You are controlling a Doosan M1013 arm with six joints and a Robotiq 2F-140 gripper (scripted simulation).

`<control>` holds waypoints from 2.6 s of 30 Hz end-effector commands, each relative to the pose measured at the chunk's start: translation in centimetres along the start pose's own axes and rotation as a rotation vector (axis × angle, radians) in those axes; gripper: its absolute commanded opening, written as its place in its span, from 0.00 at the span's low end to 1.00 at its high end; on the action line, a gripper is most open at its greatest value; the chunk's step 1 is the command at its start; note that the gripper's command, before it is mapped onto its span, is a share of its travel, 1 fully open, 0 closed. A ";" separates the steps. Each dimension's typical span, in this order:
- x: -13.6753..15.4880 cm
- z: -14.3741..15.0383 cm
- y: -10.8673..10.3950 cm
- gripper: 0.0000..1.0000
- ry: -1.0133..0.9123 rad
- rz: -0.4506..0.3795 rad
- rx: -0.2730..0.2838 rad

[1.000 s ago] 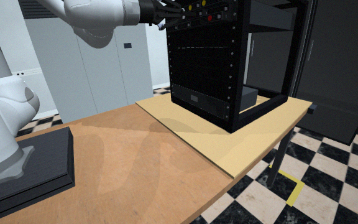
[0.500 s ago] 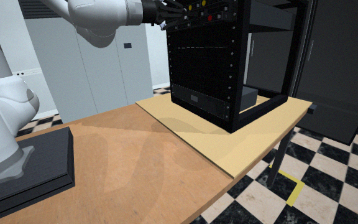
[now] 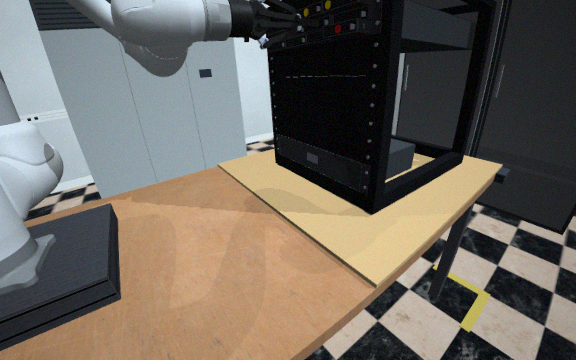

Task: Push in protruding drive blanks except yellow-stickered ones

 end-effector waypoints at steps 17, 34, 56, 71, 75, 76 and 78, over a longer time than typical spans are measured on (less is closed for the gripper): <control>0.0 0.1 0.3 0.10 0.000 0.000 0.001; 0.0 0.1 0.6 0.10 0.000 0.000 0.001; 0.0 0.1 0.9 0.10 0.000 0.000 0.001; 0.0 0.1 1.0 0.10 0.000 0.000 0.001; 0.0 0.1 1.0 0.10 0.000 0.000 0.001; 0.0 0.1 1.0 0.10 0.000 0.000 0.001; 0.0 0.1 1.0 0.10 0.000 0.000 0.001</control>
Point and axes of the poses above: the point where the finger pads meet when closed, its own y axis out along the fingers, its own z axis across the jaws, x = y × z, the point moved 5 cm from there along -y, back along the fingers, and after that the axes turned 11 degrees about y, right-handed, at the moved point
